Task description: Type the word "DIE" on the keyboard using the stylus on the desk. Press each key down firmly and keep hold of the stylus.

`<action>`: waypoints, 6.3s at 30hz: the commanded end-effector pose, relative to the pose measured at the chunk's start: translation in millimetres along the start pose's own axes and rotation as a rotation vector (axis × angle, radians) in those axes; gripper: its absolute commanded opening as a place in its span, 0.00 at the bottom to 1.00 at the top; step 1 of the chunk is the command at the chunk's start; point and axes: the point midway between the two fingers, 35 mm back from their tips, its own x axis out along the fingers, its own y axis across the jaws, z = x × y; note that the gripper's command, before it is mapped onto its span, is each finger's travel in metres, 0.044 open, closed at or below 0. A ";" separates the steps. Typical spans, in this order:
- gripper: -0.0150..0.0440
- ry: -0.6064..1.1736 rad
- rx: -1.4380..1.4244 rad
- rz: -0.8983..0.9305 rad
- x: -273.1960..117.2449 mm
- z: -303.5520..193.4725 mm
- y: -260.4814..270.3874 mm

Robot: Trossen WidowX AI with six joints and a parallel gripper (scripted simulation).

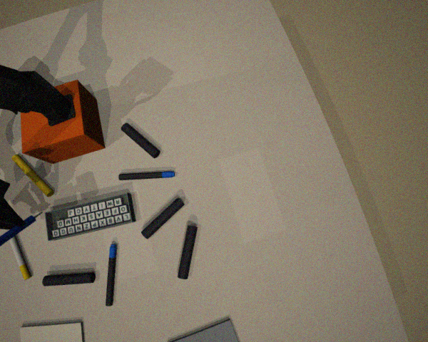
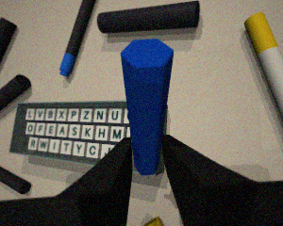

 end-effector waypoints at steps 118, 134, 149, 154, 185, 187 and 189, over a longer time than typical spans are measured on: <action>0.39 -0.381 -0.562 -0.024 6.6 -0.7 47.9; 0.27 -0.309 -0.743 0.179 26.7 -3.8 99.9; 0.25 -0.252 -0.898 0.367 33.4 -10.8 147.6; 0.25 -0.252 -0.898 0.367 33.4 -10.8 147.6; 0.39 -0.251 -0.897 0.367 61.6 -29.8 132.7; 0.39 -0.251 -0.897 0.367 63.0 -30.6 131.7; 0.39 -0.251 -0.897 0.367 62.6 -30.2 131.7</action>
